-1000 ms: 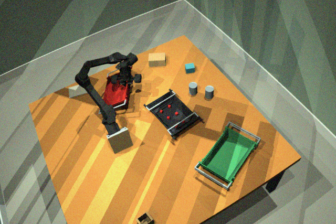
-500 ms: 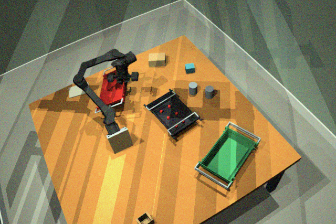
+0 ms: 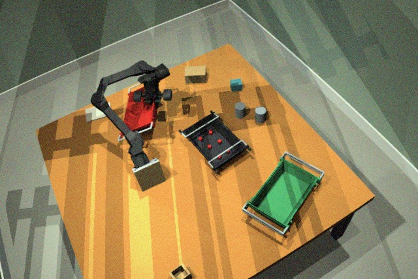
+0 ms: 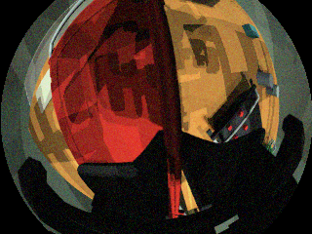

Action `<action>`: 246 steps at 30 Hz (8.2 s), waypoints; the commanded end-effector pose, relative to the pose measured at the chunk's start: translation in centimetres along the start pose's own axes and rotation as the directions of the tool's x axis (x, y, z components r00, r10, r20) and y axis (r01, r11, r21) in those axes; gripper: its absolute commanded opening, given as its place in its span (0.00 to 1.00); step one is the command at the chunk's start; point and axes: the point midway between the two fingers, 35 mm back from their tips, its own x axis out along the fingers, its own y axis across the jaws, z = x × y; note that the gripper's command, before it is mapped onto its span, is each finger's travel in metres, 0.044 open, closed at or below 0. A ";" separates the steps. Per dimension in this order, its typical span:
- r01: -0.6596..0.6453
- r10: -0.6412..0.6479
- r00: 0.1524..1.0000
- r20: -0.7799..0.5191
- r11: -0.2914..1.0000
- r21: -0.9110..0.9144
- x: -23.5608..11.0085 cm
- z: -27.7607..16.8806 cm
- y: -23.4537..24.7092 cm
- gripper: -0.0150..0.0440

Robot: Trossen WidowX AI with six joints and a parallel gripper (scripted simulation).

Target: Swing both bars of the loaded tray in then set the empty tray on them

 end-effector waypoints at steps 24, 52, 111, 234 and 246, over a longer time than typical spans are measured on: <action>0.014 -0.013 1.000 -0.006 0.956 0.294 -0.3 -0.3 -3.4 0.25; 0.039 -0.029 0.999 -0.026 0.708 0.705 -0.9 -2.0 -9.0 0.25; 0.026 -0.023 0.999 -0.032 -0.229 0.973 -2.3 -9.5 -19.3 0.25; -0.005 -0.004 1.000 0.003 -0.796 0.606 1.3 -17.4 -23.9 0.25; -0.005 -0.004 1.000 0.004 -0.796 0.606 2.4 -17.9 -23.3 0.25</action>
